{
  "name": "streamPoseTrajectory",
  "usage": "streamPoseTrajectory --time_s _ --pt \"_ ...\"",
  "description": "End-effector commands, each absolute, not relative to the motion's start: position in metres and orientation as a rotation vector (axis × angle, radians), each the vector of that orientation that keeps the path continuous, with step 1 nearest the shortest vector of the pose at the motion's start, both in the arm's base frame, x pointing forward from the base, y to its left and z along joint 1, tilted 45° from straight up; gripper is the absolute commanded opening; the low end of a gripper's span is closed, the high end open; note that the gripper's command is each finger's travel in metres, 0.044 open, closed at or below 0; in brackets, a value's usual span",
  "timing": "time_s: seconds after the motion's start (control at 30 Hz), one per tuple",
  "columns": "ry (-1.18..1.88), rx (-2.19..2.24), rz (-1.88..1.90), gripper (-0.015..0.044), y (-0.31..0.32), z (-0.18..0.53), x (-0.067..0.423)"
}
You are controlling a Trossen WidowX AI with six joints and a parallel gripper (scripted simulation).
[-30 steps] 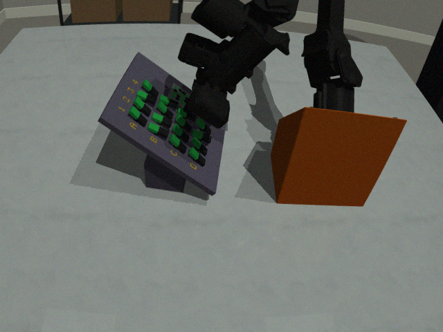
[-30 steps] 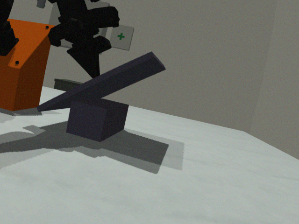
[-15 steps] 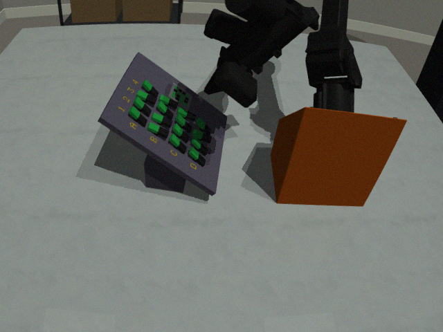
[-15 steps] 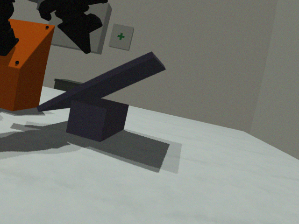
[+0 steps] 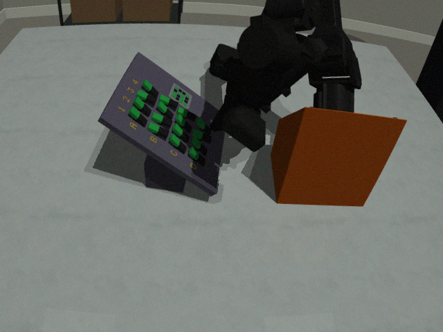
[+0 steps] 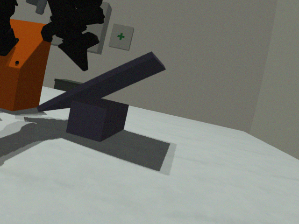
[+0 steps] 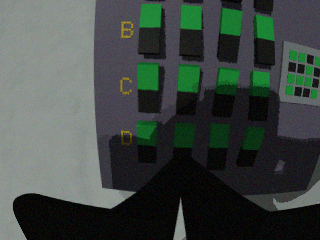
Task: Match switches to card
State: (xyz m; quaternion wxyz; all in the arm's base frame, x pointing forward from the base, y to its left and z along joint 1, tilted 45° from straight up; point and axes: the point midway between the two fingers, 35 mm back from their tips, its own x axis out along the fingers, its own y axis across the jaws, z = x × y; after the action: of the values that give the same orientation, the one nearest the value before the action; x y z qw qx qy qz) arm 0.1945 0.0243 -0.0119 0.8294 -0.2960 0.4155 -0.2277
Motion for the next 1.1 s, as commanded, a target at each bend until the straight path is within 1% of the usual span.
streamPoseTrajectory --time_s 0.0,1.07 --pt "0.887 -0.637 -0.497 0.0 0.012 -0.019 0.202" --pt "0.886 -0.638 -0.498 0.0 -0.004 -0.032 0.215"
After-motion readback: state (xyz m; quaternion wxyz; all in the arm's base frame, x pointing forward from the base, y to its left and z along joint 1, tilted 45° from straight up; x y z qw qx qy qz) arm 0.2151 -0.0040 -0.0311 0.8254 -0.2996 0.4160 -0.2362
